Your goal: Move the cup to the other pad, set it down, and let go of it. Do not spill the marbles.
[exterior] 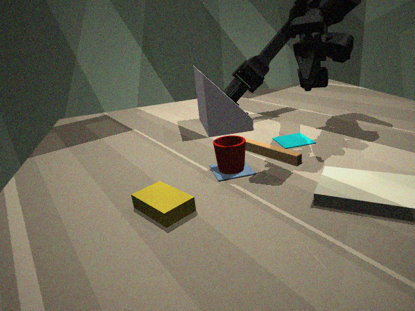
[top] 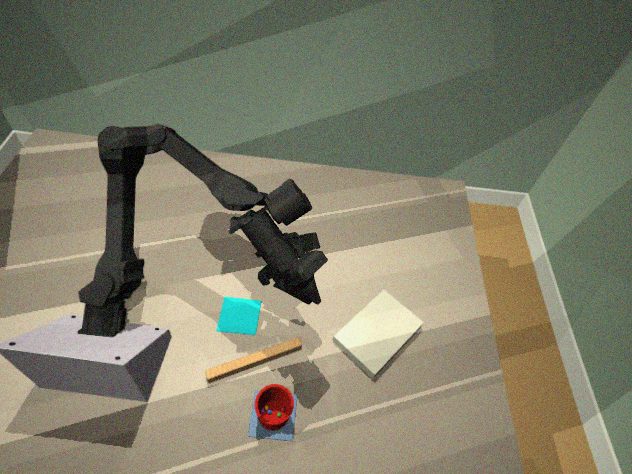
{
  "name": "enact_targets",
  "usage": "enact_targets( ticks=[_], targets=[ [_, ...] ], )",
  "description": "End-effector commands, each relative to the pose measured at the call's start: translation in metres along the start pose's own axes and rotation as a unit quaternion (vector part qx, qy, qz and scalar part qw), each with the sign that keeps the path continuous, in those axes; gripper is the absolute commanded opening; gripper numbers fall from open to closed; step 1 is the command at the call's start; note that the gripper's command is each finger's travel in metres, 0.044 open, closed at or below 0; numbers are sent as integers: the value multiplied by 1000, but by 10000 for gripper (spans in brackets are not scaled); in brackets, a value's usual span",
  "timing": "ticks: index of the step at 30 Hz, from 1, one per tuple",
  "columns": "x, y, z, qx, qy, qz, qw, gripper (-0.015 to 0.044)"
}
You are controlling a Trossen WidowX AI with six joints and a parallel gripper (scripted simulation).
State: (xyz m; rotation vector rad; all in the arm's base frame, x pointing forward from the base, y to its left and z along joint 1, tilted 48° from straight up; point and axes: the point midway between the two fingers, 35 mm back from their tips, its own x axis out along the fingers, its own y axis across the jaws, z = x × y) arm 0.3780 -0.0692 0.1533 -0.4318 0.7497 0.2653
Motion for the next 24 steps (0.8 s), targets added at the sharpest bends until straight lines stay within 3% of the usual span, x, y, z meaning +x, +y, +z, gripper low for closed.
enact_targets(
  ticks=[1, 8, 15, 24],
  targets=[
    [25, 1, -34, -42, 53, 84, 994, 148],
    [59, 10, -98, -84, 84, 267, 956, 148],
    [75, 22, -154, -72, 19, 420, 904, 148],
    [77, 24, -166, -63, -5, 444, 894, 148]
  ],
)
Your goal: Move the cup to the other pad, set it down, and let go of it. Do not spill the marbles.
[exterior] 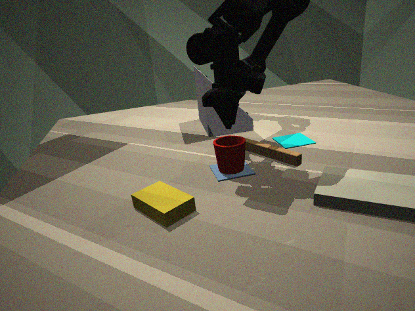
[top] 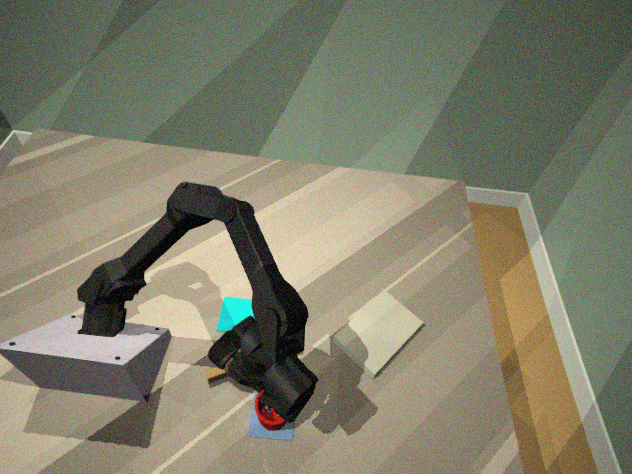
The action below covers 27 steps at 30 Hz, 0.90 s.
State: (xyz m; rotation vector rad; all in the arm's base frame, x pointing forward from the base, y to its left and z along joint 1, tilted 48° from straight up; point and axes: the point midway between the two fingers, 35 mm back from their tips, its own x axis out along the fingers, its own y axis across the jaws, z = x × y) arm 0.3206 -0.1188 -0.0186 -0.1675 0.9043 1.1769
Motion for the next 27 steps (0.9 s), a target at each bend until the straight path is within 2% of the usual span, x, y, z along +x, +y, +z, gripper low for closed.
enact_targets(
  ticks=[1, 27],
  targets=[
    [-2, -2, 3, -9, -3, -2, 1000, 148],
    [40, -4, 3, -9, -3, -3, 1000, 148]
  ],
)
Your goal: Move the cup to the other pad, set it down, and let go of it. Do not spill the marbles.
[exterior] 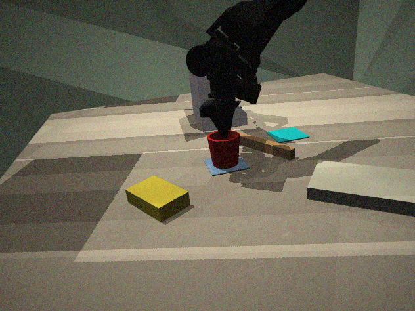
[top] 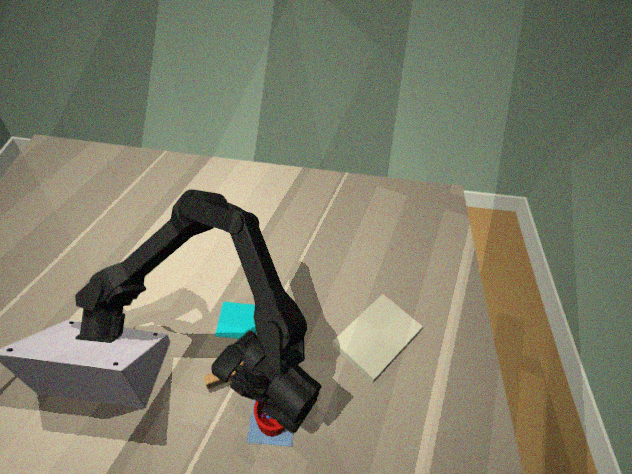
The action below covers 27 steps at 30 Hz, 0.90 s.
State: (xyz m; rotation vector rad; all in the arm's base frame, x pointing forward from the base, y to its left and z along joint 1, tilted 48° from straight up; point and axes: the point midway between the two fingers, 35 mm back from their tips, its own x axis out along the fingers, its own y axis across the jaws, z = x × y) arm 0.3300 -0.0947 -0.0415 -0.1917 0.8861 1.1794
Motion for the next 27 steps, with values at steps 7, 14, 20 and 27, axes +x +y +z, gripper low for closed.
enact_targets(
  ticks=[7, 14, 20, 27],
  targets=[
    [17, 2, 0, 4, -3, 3, 1000, 148],
    [28, 4, 0, 4, -3, 3, 1000, 148],
    [31, 4, 0, 4, -3, 3, 1000, 148],
    [29, 3, 0, 0, -1, 2, 1000, 42]
  ],
)
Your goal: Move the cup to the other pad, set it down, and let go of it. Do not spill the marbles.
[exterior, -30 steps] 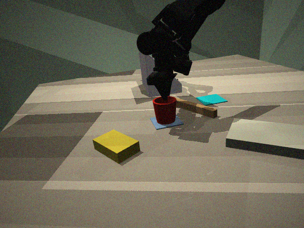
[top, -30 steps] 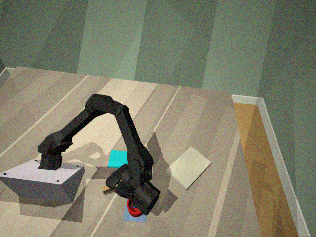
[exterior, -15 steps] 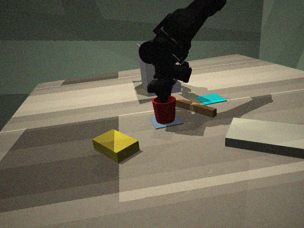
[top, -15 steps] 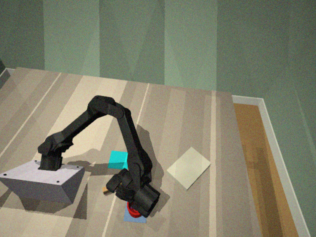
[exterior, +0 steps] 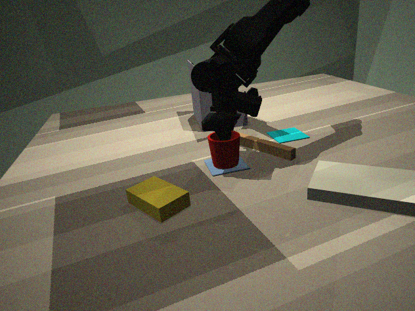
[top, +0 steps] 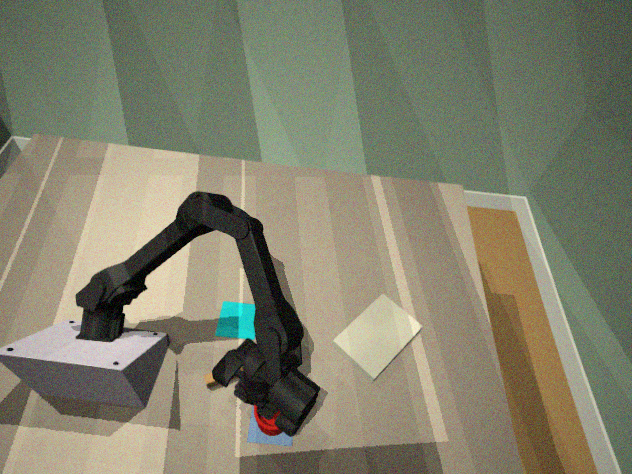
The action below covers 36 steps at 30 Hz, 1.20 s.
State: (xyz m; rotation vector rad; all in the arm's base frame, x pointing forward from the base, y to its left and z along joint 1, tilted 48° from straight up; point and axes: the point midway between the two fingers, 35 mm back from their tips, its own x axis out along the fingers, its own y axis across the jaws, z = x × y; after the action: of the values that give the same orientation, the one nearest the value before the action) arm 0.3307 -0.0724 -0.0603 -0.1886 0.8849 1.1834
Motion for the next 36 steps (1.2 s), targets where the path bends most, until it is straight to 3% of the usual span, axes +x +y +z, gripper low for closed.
enact_targets(
  ticks=[1, 7, 24, 36],
  targets=[
    [0, 0, 0, 0, 0, 0, 1000, 36],
    [0, 0, 0, 0, 0, 0, 1000, 0],
    [-51, 2, -1, 4, -1, 1, 1000, 0],
    [-49, 2, -2, 8, -4, -1, 1000, 0]
  ],
)
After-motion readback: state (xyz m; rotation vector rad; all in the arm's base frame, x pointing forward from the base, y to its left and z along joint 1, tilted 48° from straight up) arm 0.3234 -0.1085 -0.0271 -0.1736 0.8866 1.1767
